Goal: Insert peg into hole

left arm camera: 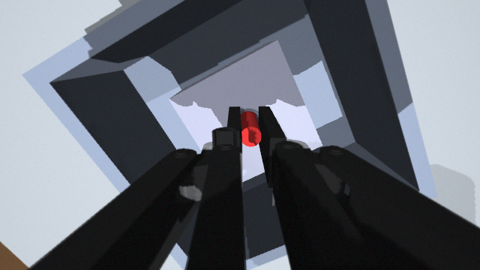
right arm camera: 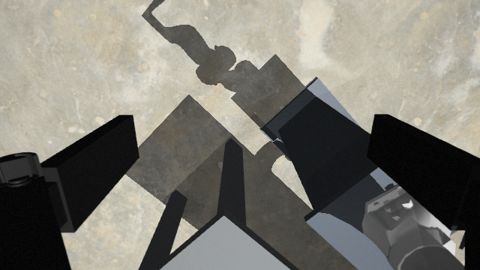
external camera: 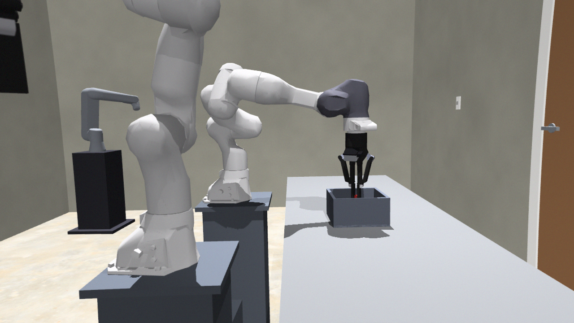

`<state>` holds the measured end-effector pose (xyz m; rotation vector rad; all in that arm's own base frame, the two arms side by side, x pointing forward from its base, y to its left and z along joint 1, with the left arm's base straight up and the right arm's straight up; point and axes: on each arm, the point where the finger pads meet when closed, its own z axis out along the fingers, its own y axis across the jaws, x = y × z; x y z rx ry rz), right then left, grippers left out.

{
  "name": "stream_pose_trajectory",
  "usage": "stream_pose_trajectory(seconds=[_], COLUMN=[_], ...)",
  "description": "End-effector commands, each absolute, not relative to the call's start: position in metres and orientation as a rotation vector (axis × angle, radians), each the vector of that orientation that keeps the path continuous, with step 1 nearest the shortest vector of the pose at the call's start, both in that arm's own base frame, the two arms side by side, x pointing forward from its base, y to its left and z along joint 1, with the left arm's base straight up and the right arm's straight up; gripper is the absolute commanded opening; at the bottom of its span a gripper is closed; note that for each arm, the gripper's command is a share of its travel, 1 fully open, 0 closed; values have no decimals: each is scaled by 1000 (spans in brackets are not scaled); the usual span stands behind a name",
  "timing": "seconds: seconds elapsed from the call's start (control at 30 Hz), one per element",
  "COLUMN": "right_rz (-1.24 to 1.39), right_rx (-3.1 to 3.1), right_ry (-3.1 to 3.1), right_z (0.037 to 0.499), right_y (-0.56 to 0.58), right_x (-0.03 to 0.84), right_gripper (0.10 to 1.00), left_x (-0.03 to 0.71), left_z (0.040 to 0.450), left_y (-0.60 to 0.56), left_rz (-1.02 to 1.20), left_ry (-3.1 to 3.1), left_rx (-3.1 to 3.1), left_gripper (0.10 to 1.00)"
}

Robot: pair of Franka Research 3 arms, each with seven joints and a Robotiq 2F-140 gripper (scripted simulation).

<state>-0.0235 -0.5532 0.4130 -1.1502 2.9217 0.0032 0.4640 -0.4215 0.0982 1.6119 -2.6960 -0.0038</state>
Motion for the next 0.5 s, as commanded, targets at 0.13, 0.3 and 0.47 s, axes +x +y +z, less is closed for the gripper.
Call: stream_pose_trajectory(seconds=[0.13,0.3,0.47], right_rz=[0,0,0], right_rx=[-1142,-1142,-1142], right_ry=[2927,2927,2927], right_z=[413,413,413], right_y=[-554,-554,-554], right_x=[-23,-23,-23], right_gripper=[1000,1000,1000], left_x=[465,465,465], left_z=[98,98,98], left_y=[-421,-421,-421], left_rz=[0,0,0], left_ry=[-2698,-2698,-2698], left_rx=[1610,1610,1610], left_gripper=[249,249,249])
